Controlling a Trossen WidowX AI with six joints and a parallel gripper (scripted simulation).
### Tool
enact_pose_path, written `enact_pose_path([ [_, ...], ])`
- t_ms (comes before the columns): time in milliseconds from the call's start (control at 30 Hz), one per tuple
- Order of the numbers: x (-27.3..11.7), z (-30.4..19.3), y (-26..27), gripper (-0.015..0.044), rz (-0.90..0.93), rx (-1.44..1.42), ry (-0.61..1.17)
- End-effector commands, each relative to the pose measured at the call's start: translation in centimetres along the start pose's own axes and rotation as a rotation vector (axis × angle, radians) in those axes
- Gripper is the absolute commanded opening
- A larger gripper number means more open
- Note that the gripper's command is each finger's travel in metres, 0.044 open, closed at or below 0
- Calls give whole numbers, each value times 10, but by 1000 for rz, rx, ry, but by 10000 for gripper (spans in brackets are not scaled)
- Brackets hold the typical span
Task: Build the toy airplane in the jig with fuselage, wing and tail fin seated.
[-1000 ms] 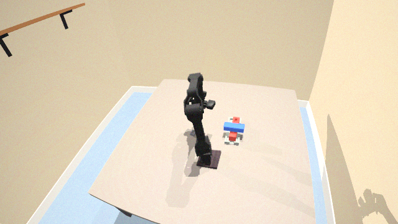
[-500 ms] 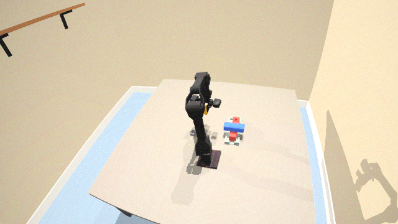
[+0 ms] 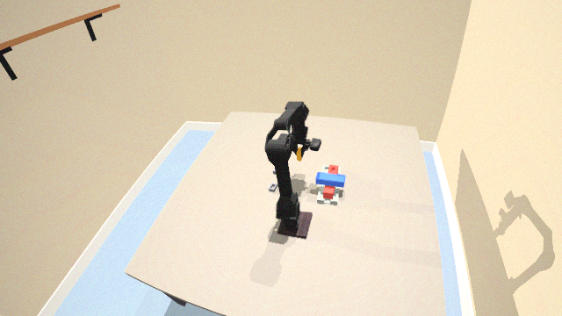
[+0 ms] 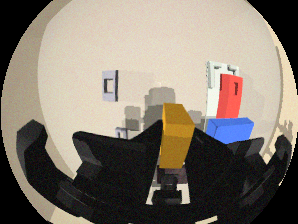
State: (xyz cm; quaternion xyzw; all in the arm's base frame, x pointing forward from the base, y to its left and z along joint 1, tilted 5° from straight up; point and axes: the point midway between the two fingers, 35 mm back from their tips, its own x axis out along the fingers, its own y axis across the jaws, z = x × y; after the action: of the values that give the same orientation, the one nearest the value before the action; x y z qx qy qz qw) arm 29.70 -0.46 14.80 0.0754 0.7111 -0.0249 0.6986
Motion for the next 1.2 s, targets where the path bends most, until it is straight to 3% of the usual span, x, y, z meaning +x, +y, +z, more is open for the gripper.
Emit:
enact_pose_path([
  [0,0,6,-8,0,1,-2,-11],
  [1167,18,38,-99,0,-6,-46,-12],
])
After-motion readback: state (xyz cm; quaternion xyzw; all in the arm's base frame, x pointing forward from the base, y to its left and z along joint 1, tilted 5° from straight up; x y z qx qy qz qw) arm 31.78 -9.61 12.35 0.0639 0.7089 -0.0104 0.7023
